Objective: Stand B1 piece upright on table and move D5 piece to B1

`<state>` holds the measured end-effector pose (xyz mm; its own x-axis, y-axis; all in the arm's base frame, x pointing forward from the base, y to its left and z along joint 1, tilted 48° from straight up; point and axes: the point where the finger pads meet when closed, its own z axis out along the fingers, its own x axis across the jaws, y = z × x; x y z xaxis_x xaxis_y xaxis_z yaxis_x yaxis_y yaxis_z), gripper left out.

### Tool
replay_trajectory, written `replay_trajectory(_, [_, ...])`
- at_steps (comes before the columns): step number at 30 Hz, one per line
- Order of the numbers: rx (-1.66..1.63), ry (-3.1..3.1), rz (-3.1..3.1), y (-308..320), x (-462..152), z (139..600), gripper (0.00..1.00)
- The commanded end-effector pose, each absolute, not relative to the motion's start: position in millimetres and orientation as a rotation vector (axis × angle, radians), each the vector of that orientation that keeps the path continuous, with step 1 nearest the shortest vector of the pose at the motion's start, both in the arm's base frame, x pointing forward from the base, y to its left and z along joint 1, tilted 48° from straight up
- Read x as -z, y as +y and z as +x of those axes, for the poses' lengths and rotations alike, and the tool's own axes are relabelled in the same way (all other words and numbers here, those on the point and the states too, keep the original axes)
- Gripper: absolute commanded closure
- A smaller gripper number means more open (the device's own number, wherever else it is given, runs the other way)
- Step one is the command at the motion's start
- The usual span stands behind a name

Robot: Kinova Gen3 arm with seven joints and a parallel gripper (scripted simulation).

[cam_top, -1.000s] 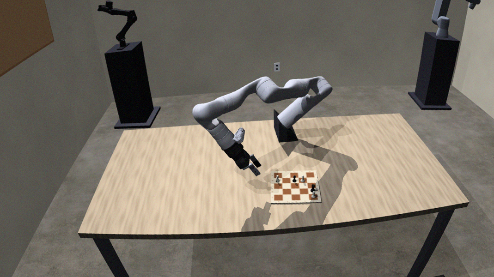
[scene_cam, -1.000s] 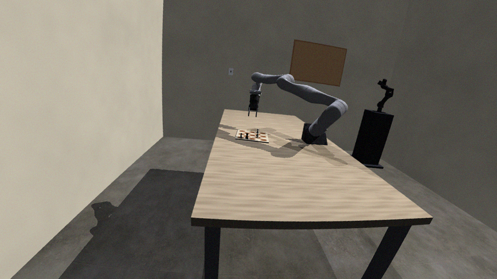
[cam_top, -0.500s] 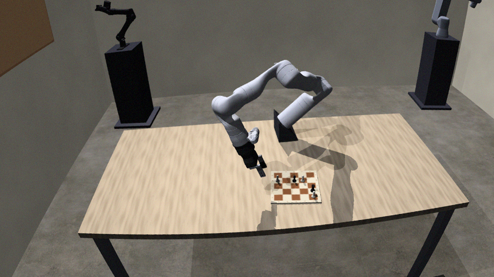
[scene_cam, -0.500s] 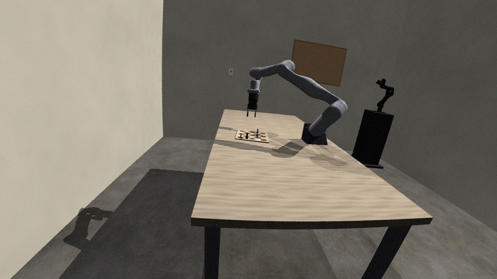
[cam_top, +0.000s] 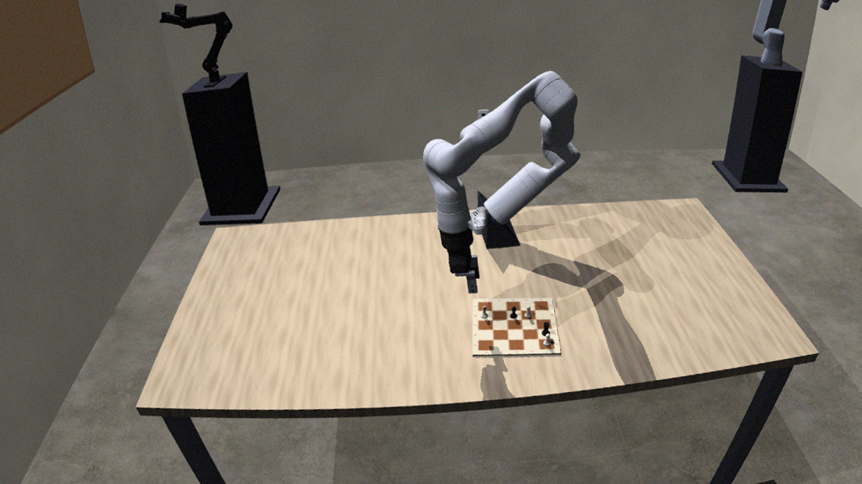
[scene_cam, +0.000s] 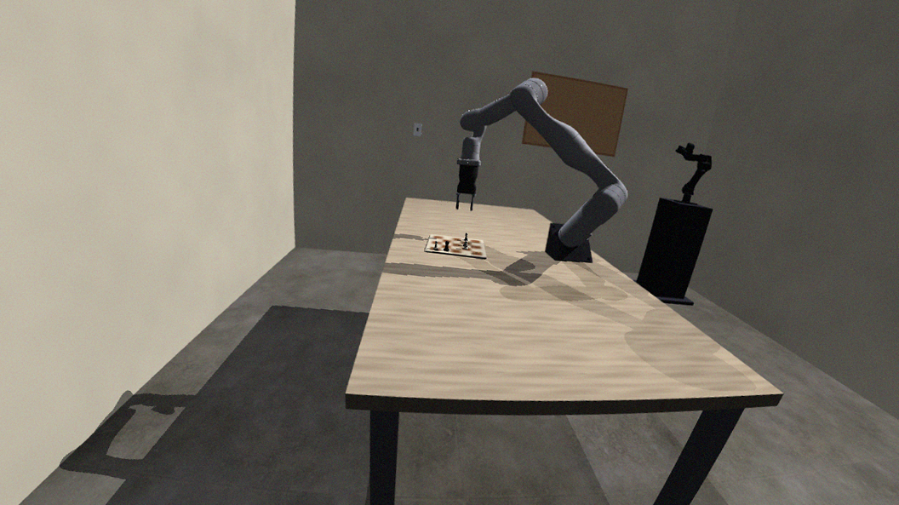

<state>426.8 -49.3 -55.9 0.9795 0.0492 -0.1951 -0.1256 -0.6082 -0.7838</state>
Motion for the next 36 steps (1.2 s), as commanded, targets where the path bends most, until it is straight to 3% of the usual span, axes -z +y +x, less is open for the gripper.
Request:
replay_trajectory(1, [-0.218, 0.039, -2.262, -49.9, 29.0, 426.2, 0.00])
replay_trajectory(36, [-0.219, 0.032, -2.316, -48.1, 18.9, 409.6, 0.00])
